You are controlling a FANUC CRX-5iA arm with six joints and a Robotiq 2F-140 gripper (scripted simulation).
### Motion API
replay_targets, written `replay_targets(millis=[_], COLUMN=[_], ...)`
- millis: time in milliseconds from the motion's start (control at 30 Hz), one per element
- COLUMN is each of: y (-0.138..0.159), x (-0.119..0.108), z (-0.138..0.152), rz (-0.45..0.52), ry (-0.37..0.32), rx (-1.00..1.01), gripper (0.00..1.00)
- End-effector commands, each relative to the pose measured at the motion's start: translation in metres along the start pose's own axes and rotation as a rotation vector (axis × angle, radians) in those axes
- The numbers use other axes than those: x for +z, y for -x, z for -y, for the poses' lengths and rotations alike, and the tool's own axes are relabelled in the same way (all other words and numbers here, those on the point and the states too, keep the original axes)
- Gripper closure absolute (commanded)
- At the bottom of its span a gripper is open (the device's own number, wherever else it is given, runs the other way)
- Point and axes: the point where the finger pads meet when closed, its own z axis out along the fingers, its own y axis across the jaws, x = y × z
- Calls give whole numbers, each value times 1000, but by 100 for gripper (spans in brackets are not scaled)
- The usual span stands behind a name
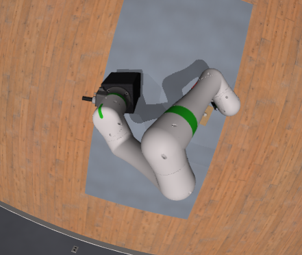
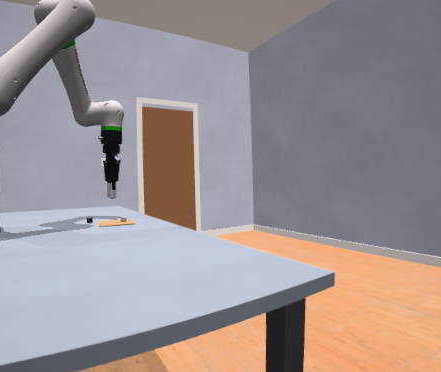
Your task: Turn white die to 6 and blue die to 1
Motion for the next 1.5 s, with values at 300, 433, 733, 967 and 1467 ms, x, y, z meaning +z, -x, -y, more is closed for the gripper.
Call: replay_targets(millis=[300, 433, 733, 967, 1467], y=[-1, -1, -1, -1, -2], x=[1, 1, 2, 3, 4], z=[1, 2, 3, 3, 4], rz=[-16, -17, -19, -20, -23], ry=[14, 13, 11, 9, 5], rx=[441, 571, 831, 1053, 1476], gripper=[91, 91, 91, 91, 91])
